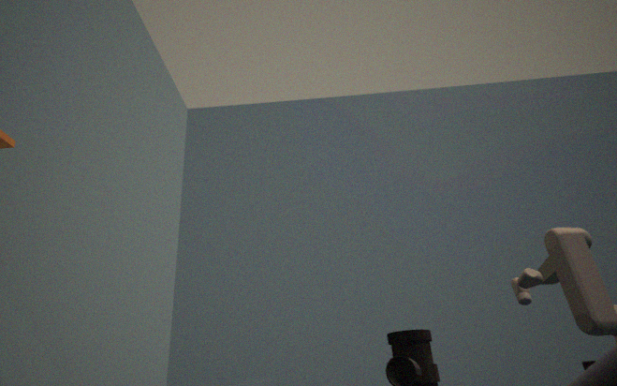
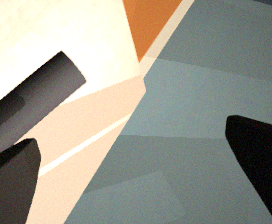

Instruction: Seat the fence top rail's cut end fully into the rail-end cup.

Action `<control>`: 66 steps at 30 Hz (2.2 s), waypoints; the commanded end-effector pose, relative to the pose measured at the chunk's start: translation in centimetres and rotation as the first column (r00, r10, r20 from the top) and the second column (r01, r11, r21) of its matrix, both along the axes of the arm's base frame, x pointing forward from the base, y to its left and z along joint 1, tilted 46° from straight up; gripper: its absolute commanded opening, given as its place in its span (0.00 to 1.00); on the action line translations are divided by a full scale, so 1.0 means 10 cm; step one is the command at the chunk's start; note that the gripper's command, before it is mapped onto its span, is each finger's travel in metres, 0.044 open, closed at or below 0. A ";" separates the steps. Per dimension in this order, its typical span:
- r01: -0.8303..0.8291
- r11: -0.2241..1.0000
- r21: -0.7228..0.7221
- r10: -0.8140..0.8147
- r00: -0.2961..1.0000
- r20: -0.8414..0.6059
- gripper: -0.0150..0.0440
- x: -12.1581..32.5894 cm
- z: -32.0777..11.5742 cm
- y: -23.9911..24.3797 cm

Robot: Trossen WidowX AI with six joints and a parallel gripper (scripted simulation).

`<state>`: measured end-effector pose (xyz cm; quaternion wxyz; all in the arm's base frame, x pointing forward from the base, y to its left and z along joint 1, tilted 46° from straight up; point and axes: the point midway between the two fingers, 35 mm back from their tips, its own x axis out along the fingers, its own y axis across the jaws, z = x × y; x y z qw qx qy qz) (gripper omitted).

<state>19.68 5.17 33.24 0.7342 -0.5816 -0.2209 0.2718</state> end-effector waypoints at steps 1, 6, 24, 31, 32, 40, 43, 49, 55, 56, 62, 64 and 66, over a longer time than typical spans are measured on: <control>0.004 1.000 0.004 -0.004 1.000 -0.006 0.98 0.01 0.00 -0.01; 0.150 0.979 0.140 -0.119 0.971 -0.207 1.00 0.30 -0.19 -0.36; 0.955 0.211 0.209 0.242 0.156 -0.958 1.00 0.59 -2.01 -2.09; 0.988 -0.075 -0.137 0.639 -0.058 -0.767 1.00 0.19 -2.72 -2.34; 0.986 -0.080 -0.148 0.649 -0.061 -0.759 1.00 0.18 -2.74 -2.35; 0.993 -0.032 -0.114 0.603 -0.072 -0.795 1.00 0.19 -2.80 -2.42; 0.995 0.094 -0.041 0.485 -0.082 -0.871 1.00 0.20 -2.96 -2.57; 0.884 0.463 0.060 0.135 -0.003 -0.991 1.00 0.23 -3.41 -2.95; 0.637 0.771 -0.002 -0.162 0.194 -0.967 1.00 0.20 -3.93 -3.26; 0.612 0.791 -0.014 -0.183 0.215 -0.959 1.00 0.20 -3.98 -3.29; 0.603 0.797 -0.018 -0.189 0.222 -0.957 1.00 0.19 -4.00 -3.29; 0.603 0.797 -0.018 -0.189 0.222 -0.957 1.00 0.19 -4.00 -3.29; 0.603 0.797 -0.018 -0.189 0.222 -0.957 1.00 0.19 -4.00 -3.29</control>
